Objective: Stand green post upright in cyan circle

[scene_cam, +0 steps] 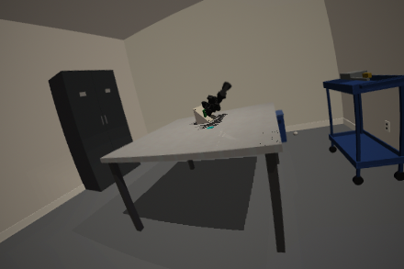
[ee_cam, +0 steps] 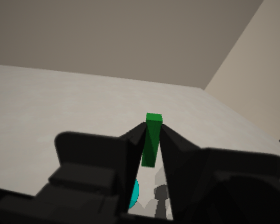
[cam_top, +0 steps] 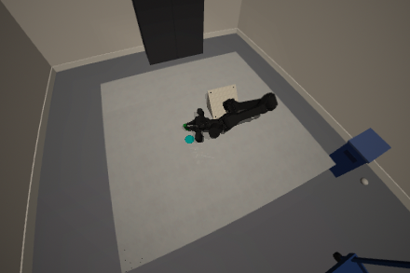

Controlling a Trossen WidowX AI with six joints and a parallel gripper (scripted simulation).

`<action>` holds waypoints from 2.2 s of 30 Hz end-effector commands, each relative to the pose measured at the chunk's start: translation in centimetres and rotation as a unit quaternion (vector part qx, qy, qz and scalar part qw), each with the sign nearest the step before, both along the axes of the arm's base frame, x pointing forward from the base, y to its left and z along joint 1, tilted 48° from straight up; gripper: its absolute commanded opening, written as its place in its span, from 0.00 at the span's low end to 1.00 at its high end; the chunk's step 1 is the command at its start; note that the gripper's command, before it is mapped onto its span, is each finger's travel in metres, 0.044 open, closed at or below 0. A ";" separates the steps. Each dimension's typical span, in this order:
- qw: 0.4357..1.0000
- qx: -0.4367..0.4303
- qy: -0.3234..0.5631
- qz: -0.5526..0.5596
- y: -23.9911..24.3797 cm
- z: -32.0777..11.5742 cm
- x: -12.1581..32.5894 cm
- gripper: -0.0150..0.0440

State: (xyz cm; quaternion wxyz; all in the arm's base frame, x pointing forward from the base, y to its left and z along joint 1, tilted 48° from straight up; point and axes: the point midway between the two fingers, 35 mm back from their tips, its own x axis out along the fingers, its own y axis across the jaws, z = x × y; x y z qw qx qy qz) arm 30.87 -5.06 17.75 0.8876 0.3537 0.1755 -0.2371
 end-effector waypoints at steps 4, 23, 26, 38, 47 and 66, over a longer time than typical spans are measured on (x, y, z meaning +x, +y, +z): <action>0.999 0.006 -0.030 -0.016 0.0 0.4 -0.4 0.29; 0.994 0.025 -0.095 -0.051 0.1 1.1 -1.3 0.29; 0.992 0.028 -0.106 -0.056 0.1 1.2 -1.4 0.29; 0.989 0.036 -0.125 -0.066 0.1 1.4 -1.7 0.29; 0.989 0.036 -0.125 -0.066 0.1 1.4 -1.7 0.29; 0.989 0.040 -0.122 -0.067 4.4 -2.6 0.0 0.29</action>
